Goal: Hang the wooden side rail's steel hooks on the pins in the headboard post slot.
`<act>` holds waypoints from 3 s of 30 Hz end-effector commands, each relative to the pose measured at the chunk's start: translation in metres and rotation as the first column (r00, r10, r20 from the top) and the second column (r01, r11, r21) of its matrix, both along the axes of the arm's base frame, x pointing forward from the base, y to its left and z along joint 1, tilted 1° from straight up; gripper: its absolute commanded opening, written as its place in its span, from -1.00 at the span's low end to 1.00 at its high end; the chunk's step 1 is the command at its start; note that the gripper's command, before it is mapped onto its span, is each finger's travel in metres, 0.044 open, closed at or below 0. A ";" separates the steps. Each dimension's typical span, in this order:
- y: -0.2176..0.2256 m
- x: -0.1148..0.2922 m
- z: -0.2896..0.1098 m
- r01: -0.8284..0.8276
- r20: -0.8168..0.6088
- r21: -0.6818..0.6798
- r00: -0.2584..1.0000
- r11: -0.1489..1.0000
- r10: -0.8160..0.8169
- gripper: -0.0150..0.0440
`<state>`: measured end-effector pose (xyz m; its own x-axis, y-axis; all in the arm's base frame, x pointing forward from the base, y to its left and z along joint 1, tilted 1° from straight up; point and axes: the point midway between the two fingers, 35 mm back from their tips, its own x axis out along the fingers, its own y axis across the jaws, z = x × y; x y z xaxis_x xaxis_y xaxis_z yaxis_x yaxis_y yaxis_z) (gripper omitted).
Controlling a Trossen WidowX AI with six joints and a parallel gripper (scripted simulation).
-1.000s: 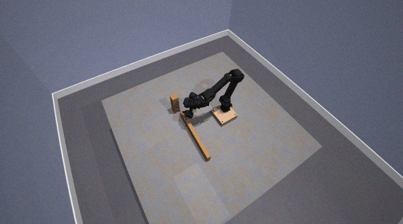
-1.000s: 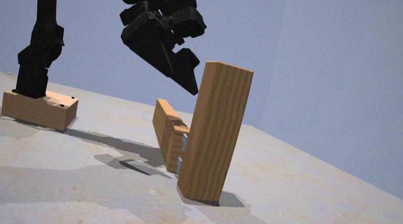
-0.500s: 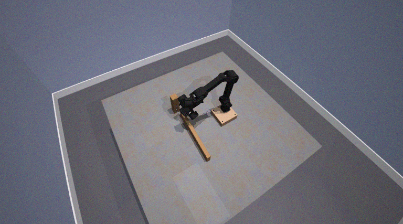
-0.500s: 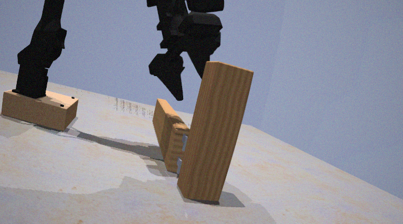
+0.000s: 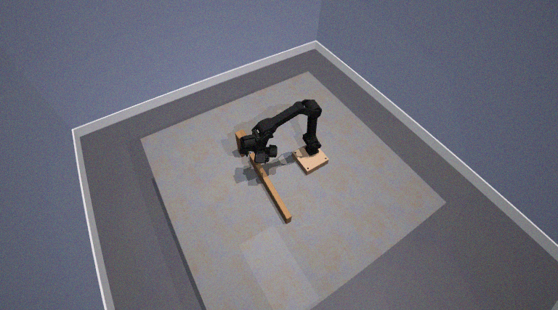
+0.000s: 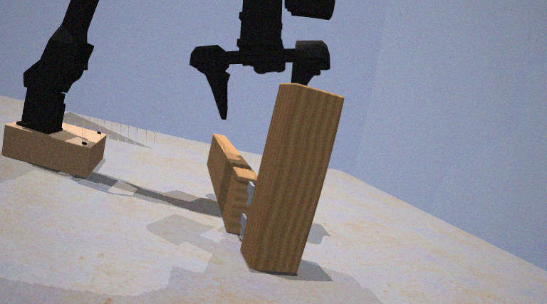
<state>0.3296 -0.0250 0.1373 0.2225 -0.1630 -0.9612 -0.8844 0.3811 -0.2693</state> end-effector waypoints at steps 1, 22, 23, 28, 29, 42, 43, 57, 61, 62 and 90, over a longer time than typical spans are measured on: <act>0.016 -0.002 0.004 -0.451 -0.177 0.141 0.864 0.881 0.470 1.00; 0.016 0.000 -0.031 -0.451 -0.177 0.141 0.864 0.881 0.471 1.00; 0.016 0.000 -0.031 -0.451 -0.177 0.141 0.864 0.881 0.471 1.00; 0.016 0.001 -0.041 -0.451 -0.177 0.141 0.864 0.881 0.471 1.00; 0.016 0.001 -0.045 -0.451 -0.177 0.141 0.864 0.881 0.471 1.00; 0.016 0.003 -0.058 -0.451 -0.177 0.141 0.864 0.881 0.471 1.00; 0.016 0.003 -0.060 -0.451 -0.177 0.141 0.864 0.881 0.471 1.00; 0.016 0.004 -0.082 -0.451 -0.177 0.141 0.865 0.882 0.470 1.00; 0.016 0.005 -0.089 -0.450 -0.177 0.141 0.865 0.882 0.470 1.00; 0.016 0.005 -0.090 -0.450 -0.177 0.141 0.865 0.882 0.470 1.00; 0.017 0.004 -0.113 -0.451 -0.178 0.141 0.864 0.881 0.471 0.29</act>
<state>0.3334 -0.0094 0.0250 0.0529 -0.0044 -0.9986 -0.9965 -0.0649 -0.0525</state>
